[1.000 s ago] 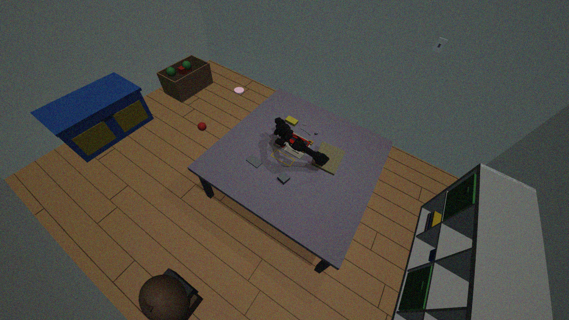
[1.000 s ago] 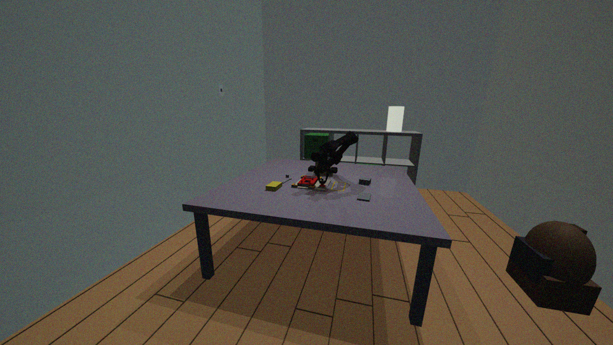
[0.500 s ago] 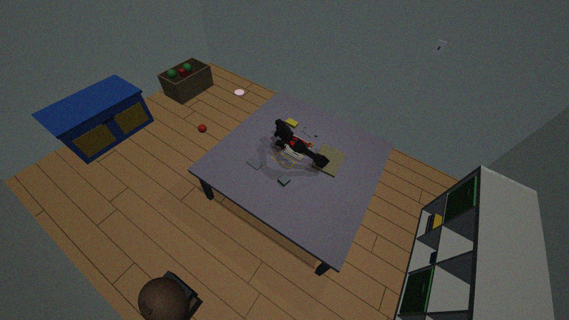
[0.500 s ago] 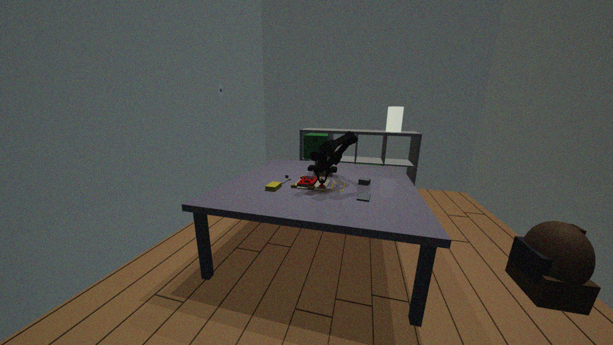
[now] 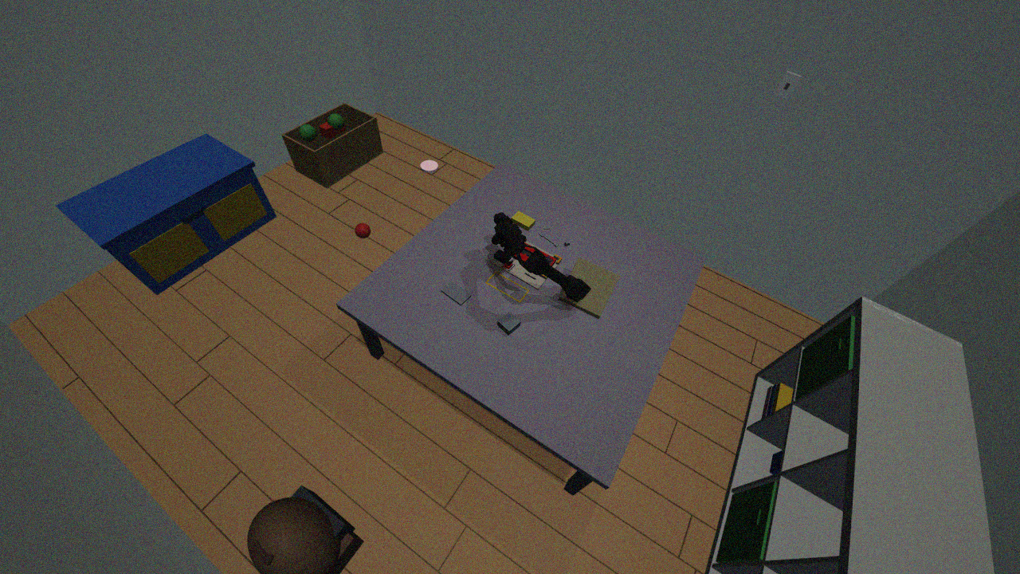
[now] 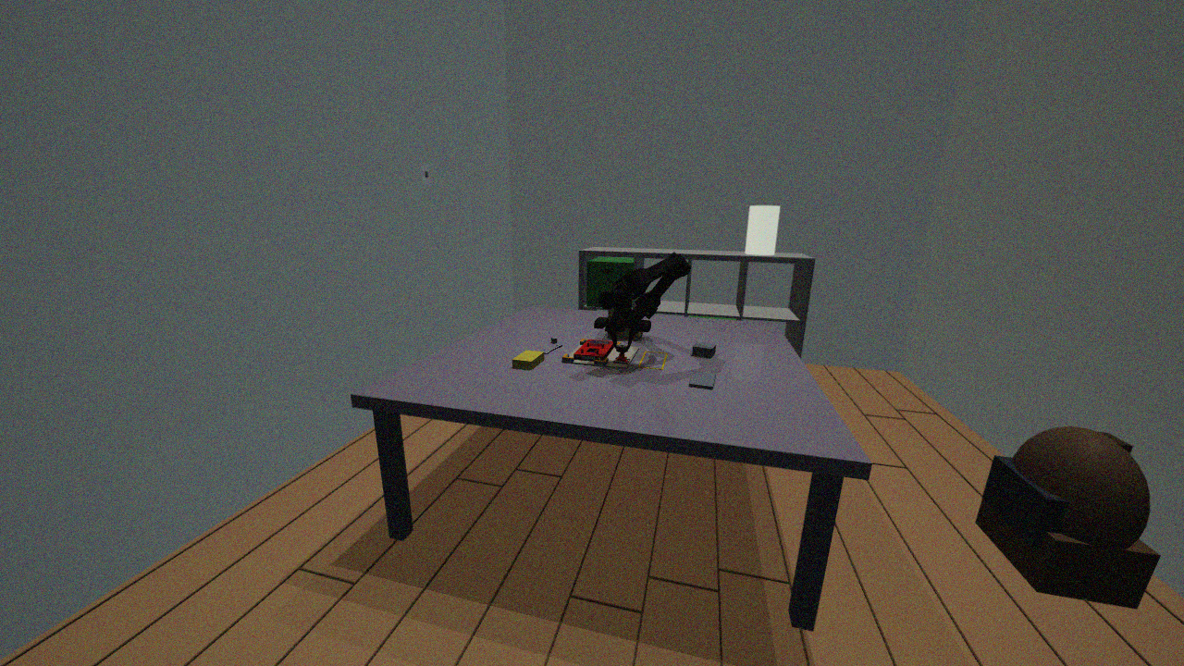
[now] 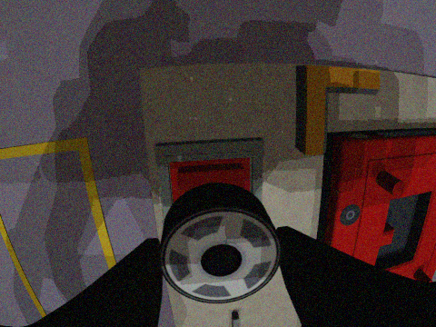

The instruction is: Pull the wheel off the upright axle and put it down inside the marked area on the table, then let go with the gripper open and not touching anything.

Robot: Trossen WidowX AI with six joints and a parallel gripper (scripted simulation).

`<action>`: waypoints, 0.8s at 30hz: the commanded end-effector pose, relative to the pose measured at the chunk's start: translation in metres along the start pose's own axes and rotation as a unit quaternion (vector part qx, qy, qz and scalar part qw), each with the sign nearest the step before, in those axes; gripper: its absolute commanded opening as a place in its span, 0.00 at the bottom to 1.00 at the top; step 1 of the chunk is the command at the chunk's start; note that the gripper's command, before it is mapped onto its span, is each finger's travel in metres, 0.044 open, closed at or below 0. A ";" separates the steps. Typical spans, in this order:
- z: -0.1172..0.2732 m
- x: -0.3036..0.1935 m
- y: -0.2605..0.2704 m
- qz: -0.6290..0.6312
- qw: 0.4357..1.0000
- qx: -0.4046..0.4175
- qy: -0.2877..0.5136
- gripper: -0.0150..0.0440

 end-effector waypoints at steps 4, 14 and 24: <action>0.007 0.001 0.000 0.004 1.000 -0.004 -0.006 0.25; 0.011 0.001 0.000 0.003 1.000 -0.003 -0.007 0.25; 0.014 0.001 0.000 0.003 1.000 -0.003 -0.007 0.25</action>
Point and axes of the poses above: the point midway between the two fingers, 35 mm back from their tips, its own z axis back along the fingers, its own y axis across the jaws, x = y × z, the point moved 8 cm from there along z, back along the fingers, and after that the axes turned 3 degrees about -z, right-handed, at the moved point
